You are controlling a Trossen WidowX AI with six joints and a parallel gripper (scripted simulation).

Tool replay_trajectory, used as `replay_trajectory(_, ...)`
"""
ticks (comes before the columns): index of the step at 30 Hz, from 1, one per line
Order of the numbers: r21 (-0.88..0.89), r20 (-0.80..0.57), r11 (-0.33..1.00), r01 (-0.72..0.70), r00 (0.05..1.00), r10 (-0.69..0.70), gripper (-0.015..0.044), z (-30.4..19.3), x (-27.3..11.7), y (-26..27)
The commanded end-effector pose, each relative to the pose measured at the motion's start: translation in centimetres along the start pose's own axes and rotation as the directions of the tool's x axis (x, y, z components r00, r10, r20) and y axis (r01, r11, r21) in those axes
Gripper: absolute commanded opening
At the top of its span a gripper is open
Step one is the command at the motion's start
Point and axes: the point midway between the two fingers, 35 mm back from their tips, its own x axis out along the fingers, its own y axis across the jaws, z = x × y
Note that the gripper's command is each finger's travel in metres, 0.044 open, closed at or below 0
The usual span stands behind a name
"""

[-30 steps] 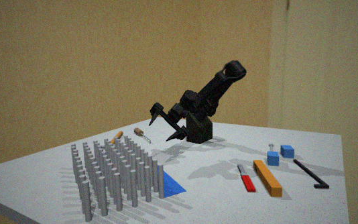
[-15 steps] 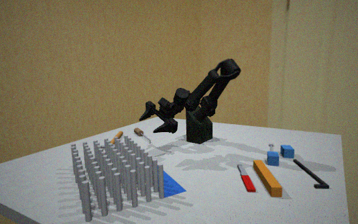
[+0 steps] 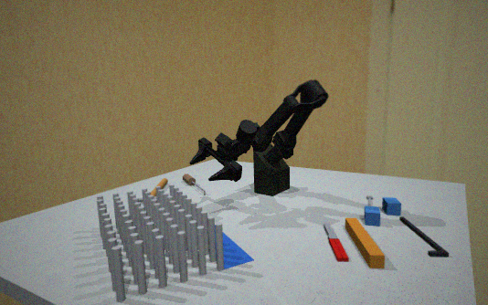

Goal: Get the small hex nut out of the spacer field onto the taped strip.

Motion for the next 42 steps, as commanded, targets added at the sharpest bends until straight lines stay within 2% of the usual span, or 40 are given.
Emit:
replay_trajectory(1, 0.004, 0.001, 1.0, 0.005, 1.0, -0.005, 0.044, 0.0, 0.0, -0.1)
replay_trajectory(14, -0.025, -0.023, 0.999, 0.034, 0.999, -0.034, 0.044, -0.3, 0.5, -1.3)
replay_trajectory(21, -0.26, -0.238, 0.949, 0.177, 0.941, -0.241, 0.044, -3.5, 2.7, -11.8)
replay_trajectory(26, -0.334, -0.445, 0.926, 0.179, 0.836, -0.322, 0.044, -8.5, 1.1, -18.8)
replay_trajectory(31, -0.424, -0.597, 0.904, 0.054, 0.734, -0.324, 0.044, -12.3, -0.5, -23.6)
replay_trajectory(34, -0.454, -0.705, 0.885, -0.104, 0.649, -0.286, 0.044, -15.4, -2.2, -26.7)
replay_trajectory(42, -0.374, -0.86, 0.808, -0.455, 0.496, -0.118, 0.044, -21.5, -6.9, -30.7)
